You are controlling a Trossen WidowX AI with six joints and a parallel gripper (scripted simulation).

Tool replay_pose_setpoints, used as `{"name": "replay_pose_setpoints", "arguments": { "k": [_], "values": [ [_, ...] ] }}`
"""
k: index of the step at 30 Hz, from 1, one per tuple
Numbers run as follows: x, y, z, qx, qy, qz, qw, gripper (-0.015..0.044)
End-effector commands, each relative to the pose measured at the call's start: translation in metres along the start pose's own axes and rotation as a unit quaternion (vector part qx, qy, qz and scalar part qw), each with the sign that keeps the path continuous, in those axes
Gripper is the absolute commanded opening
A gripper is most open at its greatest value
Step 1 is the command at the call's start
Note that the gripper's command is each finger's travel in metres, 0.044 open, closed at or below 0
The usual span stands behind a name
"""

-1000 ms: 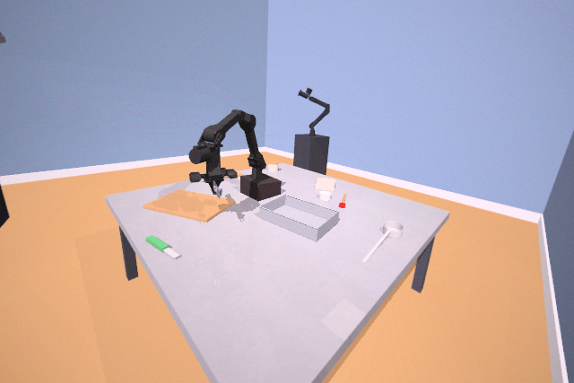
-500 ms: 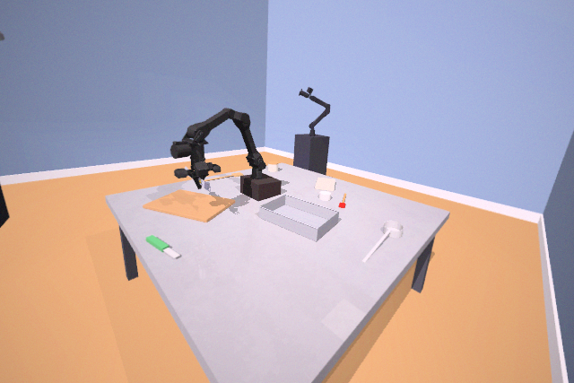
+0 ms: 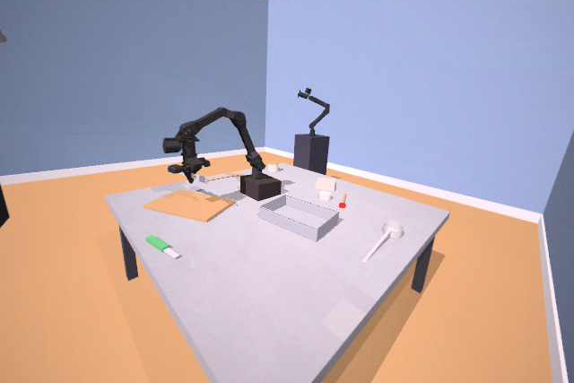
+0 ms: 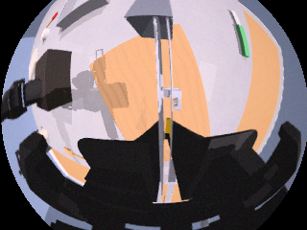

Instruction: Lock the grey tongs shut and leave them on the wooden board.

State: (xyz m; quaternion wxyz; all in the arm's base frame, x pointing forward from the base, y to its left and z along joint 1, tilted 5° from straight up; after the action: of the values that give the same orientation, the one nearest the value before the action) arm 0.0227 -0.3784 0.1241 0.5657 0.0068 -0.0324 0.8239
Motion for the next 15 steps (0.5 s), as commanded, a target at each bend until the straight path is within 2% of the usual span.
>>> {"name": "replay_pose_setpoints", "arguments": {
  "k": [1,11,15],
  "values": [
    [0.0098,0.0207,0.0032,0.004,0.004,0.03,1.0,-0.015],
    [0.0117,0.0246,0.0031,0.004,0.003,0.035,0.999,-0.015],
    [0.0113,0.0197,-0.0003,0.028,-0.011,0.032,0.999,-0.015]
  ]
}}
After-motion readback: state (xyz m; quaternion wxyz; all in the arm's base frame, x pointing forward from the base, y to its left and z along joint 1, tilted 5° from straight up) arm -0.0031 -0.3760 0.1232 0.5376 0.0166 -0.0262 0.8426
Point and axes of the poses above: the point midway between the two fingers, 35 mm back from their tips, its own z axis back along the fingers, its own x axis across the jaws, y = z × x, the point moved 8 cm from there along z, back along the fingers, and after that the axes turned 3 degrees about z, right-handed, at the moved point
